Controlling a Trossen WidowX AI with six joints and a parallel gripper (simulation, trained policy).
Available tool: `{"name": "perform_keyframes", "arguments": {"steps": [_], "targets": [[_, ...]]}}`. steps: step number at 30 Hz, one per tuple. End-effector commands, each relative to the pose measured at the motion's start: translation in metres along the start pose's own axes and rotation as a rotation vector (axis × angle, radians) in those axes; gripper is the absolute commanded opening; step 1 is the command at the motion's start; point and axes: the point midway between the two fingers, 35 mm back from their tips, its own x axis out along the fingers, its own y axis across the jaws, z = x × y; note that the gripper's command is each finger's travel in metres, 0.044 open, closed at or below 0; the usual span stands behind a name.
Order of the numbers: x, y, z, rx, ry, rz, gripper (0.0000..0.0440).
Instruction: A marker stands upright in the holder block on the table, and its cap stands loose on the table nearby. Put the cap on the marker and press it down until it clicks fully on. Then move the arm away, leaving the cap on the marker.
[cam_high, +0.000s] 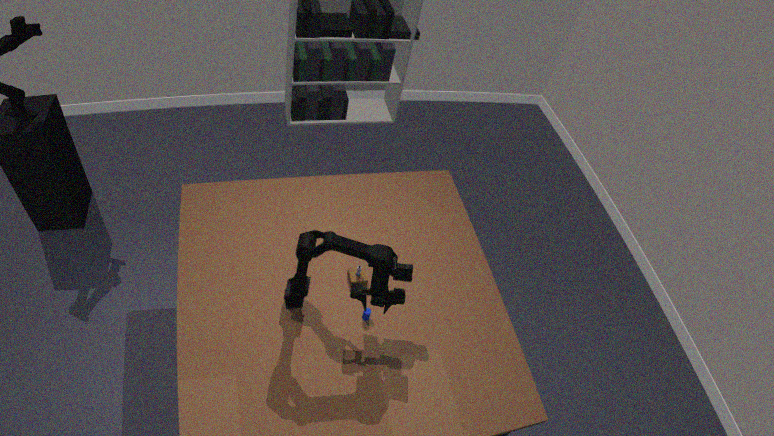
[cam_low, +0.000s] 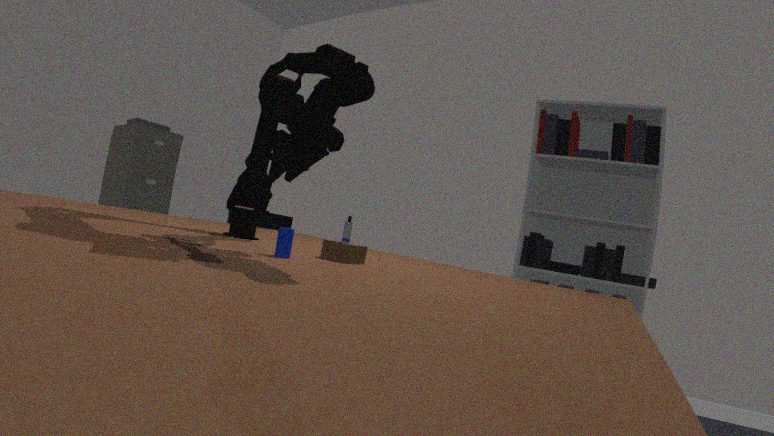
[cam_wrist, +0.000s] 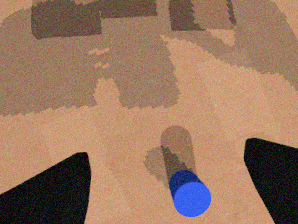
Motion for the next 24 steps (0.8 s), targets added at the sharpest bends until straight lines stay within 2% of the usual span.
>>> {"name": "perform_keyframes", "arguments": {"steps": [1,24], "targets": [[0.004,0.001,-0.007,0.008,0.035,-0.023,0.0313],[0.027,-0.008,-0.043,0.017,0.224,-0.176,0.0306]]}}
